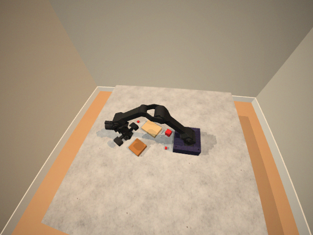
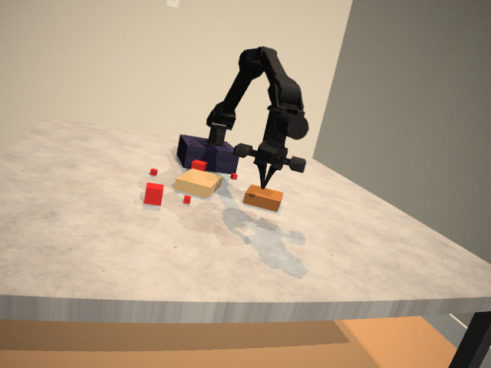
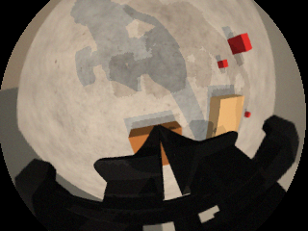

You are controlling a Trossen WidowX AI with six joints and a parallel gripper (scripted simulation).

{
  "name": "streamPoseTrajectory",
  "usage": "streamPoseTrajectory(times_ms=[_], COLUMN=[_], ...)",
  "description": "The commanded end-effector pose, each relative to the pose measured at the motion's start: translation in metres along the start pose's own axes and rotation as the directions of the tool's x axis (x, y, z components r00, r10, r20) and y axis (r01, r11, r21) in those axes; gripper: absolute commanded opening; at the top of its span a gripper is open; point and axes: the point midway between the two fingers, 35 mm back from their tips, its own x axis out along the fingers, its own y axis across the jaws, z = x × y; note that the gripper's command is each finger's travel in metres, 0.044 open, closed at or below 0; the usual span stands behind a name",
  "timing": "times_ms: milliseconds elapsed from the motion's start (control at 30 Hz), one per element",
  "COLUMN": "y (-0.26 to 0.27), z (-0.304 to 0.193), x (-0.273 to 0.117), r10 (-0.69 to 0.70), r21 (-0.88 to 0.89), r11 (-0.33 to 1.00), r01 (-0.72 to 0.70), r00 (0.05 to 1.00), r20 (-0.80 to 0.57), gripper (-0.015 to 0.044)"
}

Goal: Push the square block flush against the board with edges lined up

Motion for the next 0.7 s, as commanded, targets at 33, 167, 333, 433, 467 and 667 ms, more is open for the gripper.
streamPoseTrajectory(times_ms=[33,167,333,433,467,667], y=[0.003,0.003,0.003,0.003,0.003,0.003], z=[0.003,0.002,0.001,-0.001,-0.002,-0.01], x=[0.029,0.056,0.056,0.056,0.056,0.056], r10=[-0.005,-0.005,-0.005,-0.005,-0.005,-0.005], r21=[-0.022,-0.022,-0.022,-0.022,-0.022,-0.022], r11=[1.0,1.0,1.0,1.0,1.0,1.0], r01=[0.005,0.005,0.005,0.005,0.005,0.005], r00=[1.0,1.0,1.0,1.0,1.0,1.0], r20=[-0.004,-0.004,-0.004,-0.005,-0.005,-0.005], gripper=[0.0,0.0,0.0,0.0,0.0,0.0])
